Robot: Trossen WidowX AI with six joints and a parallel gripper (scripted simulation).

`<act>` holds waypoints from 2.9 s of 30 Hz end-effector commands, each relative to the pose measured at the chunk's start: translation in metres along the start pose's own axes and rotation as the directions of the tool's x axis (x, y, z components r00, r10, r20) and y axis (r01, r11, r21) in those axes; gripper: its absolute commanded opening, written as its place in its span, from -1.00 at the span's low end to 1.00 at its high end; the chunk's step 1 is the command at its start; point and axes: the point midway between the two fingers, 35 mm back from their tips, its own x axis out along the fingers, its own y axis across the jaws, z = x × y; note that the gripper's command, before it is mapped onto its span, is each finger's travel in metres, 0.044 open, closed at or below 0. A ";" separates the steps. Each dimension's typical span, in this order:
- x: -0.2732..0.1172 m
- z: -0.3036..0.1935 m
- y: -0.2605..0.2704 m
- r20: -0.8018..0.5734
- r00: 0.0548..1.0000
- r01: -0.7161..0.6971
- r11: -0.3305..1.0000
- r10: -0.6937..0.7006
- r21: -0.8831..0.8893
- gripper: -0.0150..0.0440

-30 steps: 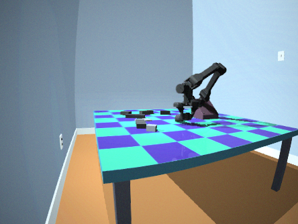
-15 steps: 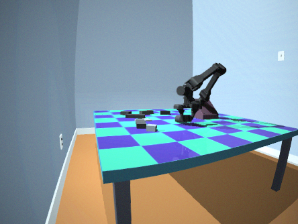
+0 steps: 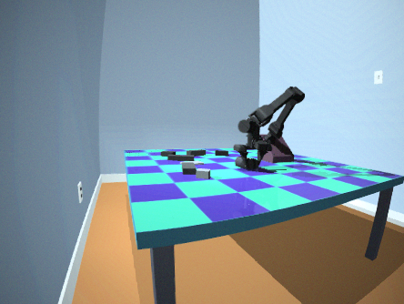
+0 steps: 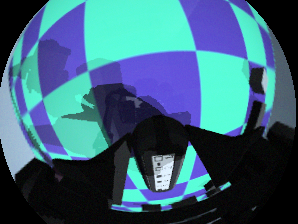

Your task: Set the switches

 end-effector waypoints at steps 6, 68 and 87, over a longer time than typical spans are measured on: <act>0.006 -0.002 -0.001 -0.007 1.000 0.003 1.000 -0.003 0.010 0.65; -0.042 -0.056 -0.008 -0.020 0.997 -0.015 0.467 0.071 0.884 -0.42; -0.053 -0.051 -0.019 -0.036 0.985 0.162 -0.826 0.169 0.540 -0.49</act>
